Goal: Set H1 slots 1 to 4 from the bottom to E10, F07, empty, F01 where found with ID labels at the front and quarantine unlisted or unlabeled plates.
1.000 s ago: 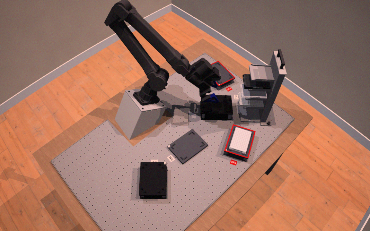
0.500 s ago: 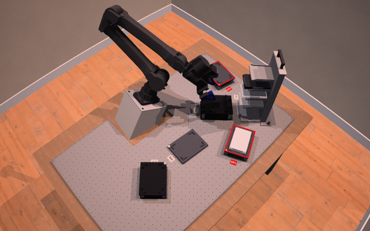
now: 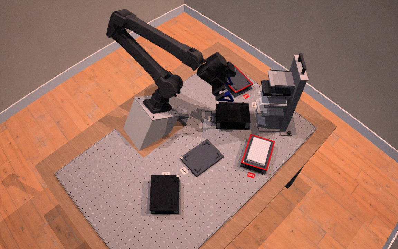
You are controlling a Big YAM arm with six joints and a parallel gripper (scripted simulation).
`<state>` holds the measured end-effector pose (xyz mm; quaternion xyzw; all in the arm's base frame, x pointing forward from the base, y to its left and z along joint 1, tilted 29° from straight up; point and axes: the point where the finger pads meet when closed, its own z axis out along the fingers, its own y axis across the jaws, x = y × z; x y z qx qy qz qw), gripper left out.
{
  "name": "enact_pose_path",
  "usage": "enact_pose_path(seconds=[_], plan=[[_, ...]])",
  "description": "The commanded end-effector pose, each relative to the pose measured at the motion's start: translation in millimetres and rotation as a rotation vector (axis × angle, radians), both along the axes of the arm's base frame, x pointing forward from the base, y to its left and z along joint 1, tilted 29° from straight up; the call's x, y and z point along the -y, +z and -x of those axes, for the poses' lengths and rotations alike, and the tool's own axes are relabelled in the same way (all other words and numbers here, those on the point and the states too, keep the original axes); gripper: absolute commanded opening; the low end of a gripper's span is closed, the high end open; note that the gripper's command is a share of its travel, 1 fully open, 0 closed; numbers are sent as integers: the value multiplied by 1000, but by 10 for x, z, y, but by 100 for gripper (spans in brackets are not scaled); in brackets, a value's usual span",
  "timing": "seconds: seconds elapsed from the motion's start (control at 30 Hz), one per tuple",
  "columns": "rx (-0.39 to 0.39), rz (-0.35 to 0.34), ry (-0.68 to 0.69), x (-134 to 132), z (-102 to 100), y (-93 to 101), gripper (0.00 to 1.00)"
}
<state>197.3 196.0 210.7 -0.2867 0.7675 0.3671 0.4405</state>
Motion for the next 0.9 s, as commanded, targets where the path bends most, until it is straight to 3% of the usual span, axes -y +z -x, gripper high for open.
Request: enact_pose_path(seconds=[0.0,0.87], plan=[[86,-19,-16,77,-56,485,100],[69,3,-16,443,-21,1044,100]])
